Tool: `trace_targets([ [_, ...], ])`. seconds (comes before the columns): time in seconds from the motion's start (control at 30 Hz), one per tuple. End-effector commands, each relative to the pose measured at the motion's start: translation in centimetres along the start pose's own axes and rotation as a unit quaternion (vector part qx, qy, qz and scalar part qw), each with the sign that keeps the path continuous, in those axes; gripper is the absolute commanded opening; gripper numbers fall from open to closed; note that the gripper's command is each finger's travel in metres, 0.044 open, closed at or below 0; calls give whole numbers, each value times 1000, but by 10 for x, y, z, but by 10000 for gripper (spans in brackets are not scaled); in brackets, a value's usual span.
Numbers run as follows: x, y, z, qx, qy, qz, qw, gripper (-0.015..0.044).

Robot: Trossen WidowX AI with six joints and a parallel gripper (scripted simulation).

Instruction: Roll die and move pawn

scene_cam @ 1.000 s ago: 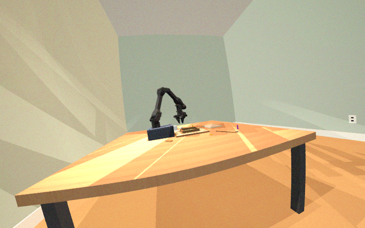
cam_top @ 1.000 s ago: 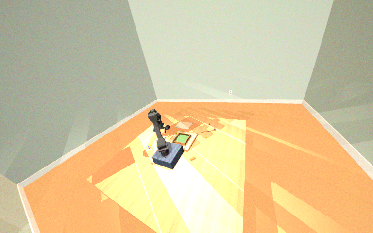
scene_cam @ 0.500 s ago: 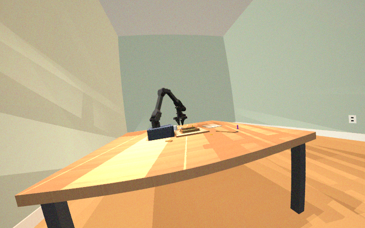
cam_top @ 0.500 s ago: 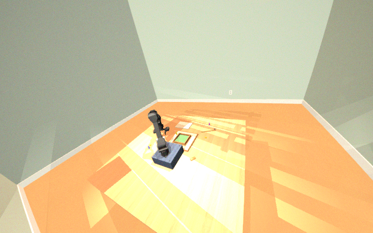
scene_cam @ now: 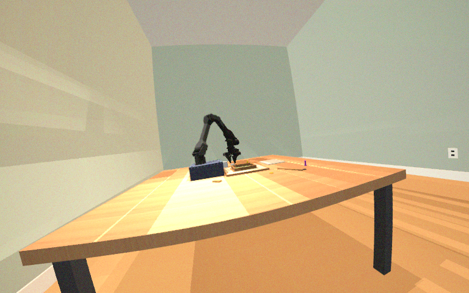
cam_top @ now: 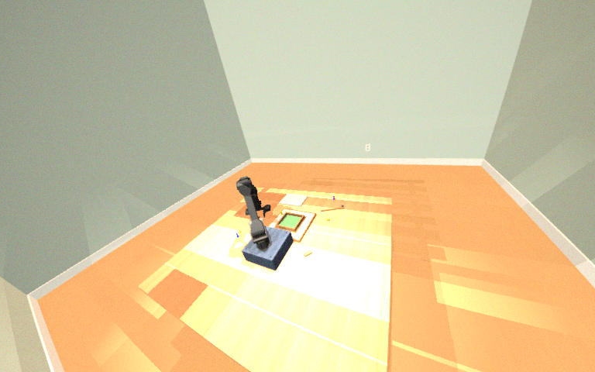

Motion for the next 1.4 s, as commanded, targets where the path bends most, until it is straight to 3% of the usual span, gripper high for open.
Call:
trace_targets([
  [0.0, 0, -9, -2, 3, 0, 1, 1000, 275],
  [0.23, 1, -18, -2, 3, 0, 1, 1000, 275],
  [0.43, 1, -18, -2, 3, 0, 1, 1000, 118],
  [0.7, 1, -18, -2, 3, 0, 1, 1000, 64],
  [0.8, 1, -13, -1, 3, 0, 1, 1000, 0],
  [1.23, -3, 99, 1, 3, 0, 1, 1000, 0],
  [1.37, -3, 105, -1, 3, 0, 1, 1000, 0],
])
Point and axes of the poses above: the point midway between the two fingers, 35 mm back from their tips, its own y axis back along the fingers, its own x axis across the jaws, z = x × y, the point moved 6 cm from there along y, back along the fingers, and after that the axes turned 6 degrees about y, right-handed, at the moved point
